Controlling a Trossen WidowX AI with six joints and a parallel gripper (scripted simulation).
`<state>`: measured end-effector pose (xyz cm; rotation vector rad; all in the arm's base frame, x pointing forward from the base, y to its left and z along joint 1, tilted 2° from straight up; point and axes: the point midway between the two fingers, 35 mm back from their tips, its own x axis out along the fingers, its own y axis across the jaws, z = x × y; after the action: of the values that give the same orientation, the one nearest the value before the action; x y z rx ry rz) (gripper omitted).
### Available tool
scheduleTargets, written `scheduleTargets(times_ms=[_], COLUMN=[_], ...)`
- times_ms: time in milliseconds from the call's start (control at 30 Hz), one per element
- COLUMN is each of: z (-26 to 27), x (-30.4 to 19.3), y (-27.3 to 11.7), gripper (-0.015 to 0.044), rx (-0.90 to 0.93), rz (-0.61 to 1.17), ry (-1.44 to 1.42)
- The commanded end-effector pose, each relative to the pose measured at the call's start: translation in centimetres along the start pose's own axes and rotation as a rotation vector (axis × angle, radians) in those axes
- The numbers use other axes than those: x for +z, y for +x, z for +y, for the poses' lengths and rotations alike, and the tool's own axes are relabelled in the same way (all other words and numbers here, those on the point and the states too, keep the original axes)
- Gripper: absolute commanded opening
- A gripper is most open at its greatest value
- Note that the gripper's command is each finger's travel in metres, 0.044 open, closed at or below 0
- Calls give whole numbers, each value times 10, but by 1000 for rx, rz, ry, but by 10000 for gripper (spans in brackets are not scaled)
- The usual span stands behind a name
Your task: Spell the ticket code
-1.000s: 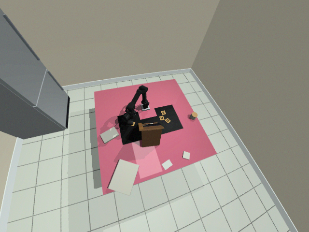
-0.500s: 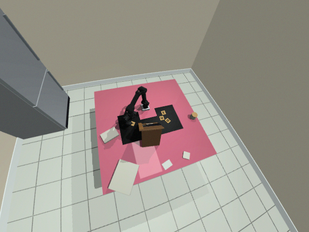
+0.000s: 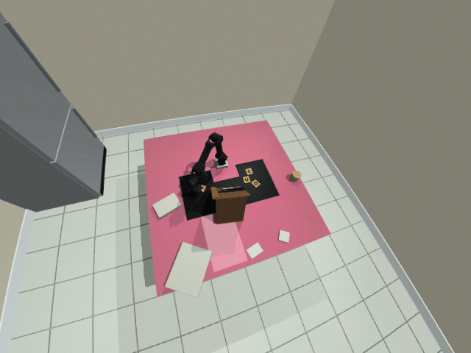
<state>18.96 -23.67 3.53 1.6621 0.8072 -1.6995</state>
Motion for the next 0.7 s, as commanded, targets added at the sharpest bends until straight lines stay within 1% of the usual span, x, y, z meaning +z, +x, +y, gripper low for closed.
scheduleTargets(times_ms=[0, 267, 667], z=[0, 0, 0], x=[0, 0, 0], y=[2, 4, 21], gripper=[340, 340, 340], rx=[-3, -3, -3], rz=[-4, -4, -4], ry=[3, 3, 3])
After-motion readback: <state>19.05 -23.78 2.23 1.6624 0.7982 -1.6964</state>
